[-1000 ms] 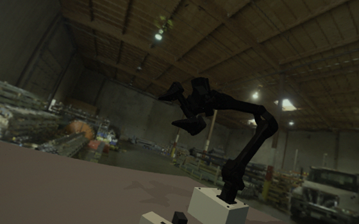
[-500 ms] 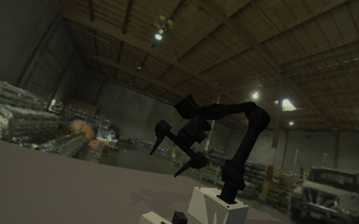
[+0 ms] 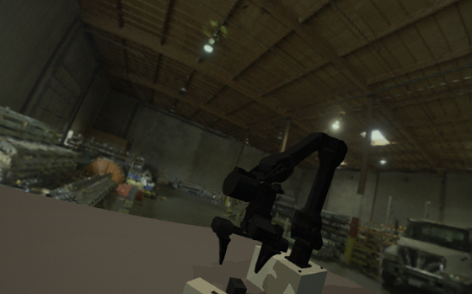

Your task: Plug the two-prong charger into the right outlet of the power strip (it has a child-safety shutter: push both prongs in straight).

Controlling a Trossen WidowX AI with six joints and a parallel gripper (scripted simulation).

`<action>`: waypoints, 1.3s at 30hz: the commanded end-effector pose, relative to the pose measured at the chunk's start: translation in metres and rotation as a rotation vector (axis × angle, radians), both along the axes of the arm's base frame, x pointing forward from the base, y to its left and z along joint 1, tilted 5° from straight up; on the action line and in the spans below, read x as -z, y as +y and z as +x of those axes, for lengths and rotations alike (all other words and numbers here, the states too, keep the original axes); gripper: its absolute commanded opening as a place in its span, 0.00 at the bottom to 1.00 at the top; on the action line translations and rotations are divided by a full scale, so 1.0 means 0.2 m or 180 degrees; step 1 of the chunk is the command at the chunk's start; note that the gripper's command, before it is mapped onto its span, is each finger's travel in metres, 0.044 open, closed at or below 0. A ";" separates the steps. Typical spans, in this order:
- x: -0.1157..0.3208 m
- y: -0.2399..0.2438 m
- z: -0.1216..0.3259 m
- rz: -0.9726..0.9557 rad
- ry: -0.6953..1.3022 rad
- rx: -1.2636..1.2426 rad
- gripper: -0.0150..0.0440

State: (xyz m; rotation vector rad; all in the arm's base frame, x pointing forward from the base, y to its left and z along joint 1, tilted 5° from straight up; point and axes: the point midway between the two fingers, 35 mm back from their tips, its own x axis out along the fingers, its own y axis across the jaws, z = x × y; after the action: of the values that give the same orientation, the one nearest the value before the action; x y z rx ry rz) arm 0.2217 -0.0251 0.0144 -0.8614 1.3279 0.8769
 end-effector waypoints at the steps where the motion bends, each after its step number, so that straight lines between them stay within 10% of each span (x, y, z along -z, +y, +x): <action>1: 0.04 0.00 -0.07 -0.0094 0.0221 -0.0112 1.00; 39: 0.27 0.00 -0.07 -0.0093 0.0223 -0.0112 1.00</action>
State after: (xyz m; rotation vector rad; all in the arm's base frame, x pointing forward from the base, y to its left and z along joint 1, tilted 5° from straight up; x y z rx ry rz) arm 0.2076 -0.0243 -0.0336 -0.8869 1.3870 0.9285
